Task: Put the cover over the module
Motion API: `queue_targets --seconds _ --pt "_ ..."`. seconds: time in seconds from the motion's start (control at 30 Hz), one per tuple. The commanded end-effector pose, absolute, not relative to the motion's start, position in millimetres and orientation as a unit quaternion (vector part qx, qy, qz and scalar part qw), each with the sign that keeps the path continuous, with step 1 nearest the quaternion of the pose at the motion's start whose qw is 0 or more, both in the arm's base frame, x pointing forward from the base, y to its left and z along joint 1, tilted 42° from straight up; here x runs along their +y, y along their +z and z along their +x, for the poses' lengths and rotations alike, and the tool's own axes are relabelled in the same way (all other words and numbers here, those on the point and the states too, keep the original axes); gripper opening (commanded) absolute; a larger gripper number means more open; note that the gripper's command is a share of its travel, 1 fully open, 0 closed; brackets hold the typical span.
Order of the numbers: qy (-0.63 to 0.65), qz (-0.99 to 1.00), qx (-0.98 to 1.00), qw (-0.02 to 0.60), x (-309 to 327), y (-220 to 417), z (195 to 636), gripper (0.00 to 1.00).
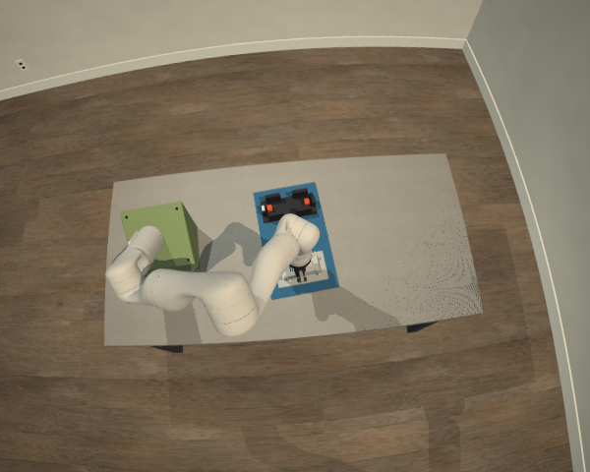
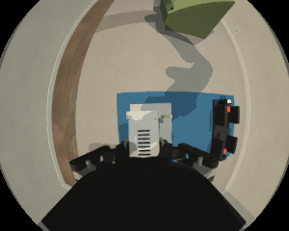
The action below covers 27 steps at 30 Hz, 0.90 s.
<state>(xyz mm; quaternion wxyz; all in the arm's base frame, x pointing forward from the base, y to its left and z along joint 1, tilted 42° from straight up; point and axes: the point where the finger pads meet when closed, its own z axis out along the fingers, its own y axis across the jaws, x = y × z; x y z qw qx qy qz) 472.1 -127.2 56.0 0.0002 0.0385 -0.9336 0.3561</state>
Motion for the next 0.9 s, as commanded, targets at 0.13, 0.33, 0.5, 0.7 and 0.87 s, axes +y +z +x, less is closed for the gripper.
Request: queue_targets --seconds 0.13,0.33,0.5,0.7,0.87 --pt "0.356 0.039 -0.934 -0.001 -122 54 472 0.00" --pt "0.356 0.039 -0.934 -0.001 -118 52 472 0.00" --pt "0.356 0.039 -0.934 -0.001 -118 52 472 0.00" --pt "0.356 0.039 -0.934 -0.001 -116 51 472 0.00" --pt "0.356 0.039 -0.934 -0.001 -114 50 471 0.00"
